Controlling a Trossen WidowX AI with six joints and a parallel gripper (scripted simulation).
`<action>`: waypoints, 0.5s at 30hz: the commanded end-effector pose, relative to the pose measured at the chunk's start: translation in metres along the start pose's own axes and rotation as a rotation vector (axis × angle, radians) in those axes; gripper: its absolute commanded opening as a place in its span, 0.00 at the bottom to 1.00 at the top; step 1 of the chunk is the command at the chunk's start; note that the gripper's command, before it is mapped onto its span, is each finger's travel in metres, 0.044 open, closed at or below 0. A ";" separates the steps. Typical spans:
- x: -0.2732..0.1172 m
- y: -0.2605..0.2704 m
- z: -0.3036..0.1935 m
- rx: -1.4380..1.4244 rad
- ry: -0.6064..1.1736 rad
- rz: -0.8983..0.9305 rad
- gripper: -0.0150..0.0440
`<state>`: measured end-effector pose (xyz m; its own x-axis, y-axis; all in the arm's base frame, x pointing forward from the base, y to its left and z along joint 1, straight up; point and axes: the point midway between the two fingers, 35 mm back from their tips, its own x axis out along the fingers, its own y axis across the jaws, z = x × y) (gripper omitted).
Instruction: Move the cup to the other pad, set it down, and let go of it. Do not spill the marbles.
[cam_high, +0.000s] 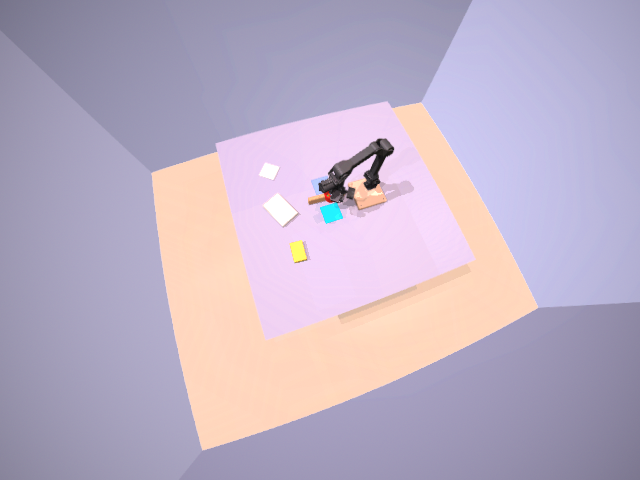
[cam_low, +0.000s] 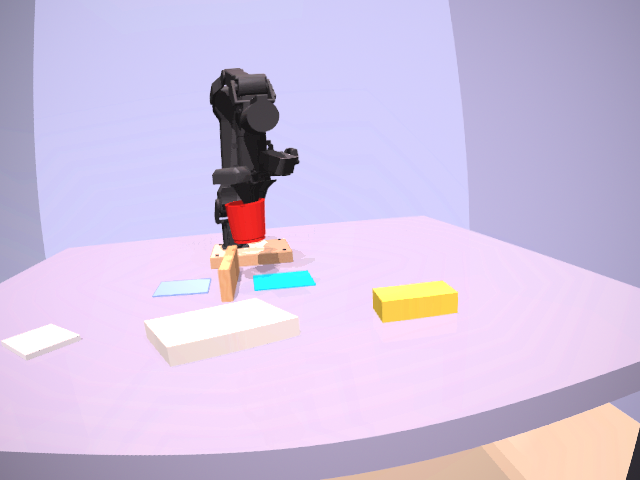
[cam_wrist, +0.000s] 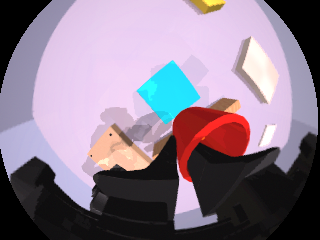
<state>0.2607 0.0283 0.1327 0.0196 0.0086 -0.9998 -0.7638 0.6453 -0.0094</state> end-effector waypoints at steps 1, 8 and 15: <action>-0.002 0.004 0.009 0.003 -0.004 -0.004 0.25; -0.003 0.012 0.020 0.003 -0.005 -0.004 0.25; -0.004 0.019 0.032 0.003 -0.006 -0.003 0.25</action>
<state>0.2636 0.0576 0.1344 0.0199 0.0109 -0.9997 -0.7639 0.6453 -0.0082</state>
